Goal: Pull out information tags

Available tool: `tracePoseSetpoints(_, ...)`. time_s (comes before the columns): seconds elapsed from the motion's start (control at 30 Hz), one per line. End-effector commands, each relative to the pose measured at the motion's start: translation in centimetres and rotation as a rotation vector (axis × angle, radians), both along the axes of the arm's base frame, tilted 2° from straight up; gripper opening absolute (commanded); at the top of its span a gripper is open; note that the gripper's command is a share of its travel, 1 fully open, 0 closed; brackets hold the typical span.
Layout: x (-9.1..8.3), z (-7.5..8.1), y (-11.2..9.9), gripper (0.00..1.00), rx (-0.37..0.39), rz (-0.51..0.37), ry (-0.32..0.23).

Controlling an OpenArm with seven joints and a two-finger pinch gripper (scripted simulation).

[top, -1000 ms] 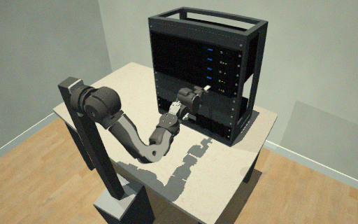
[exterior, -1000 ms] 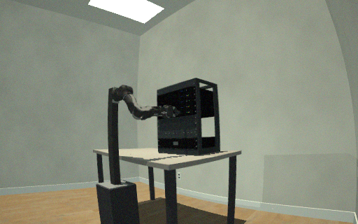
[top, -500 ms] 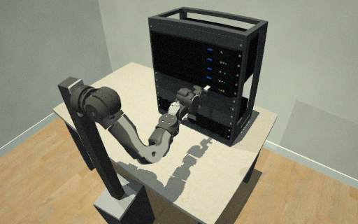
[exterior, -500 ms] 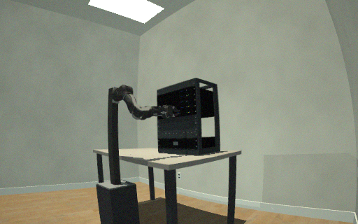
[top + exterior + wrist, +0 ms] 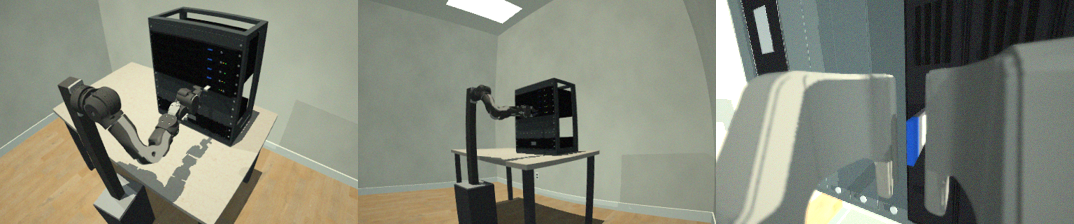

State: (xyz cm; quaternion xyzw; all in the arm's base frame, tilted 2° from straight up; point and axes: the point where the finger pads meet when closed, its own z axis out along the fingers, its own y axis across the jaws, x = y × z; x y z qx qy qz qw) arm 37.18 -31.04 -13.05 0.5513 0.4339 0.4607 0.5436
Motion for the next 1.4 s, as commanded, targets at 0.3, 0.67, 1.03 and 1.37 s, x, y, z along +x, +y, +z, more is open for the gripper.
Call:
tracePoseSetpoints(0.3, 0.0, 0.3, -0.1, 0.1, -0.004, -0.001, -0.007)
tracePoseSetpoints(0.67, -0.6, 0.4, 0.0, 0.1, -0.003, 0.001, -0.008)
tracePoseSetpoints(1.03, -2.8, 0.1, 0.4, 0.1, -0.003, 0.001, -0.003)
tracePoseSetpoints(1.37, -4.6, 0.1, 0.7, 0.1, -0.002, 0.001, -0.003)
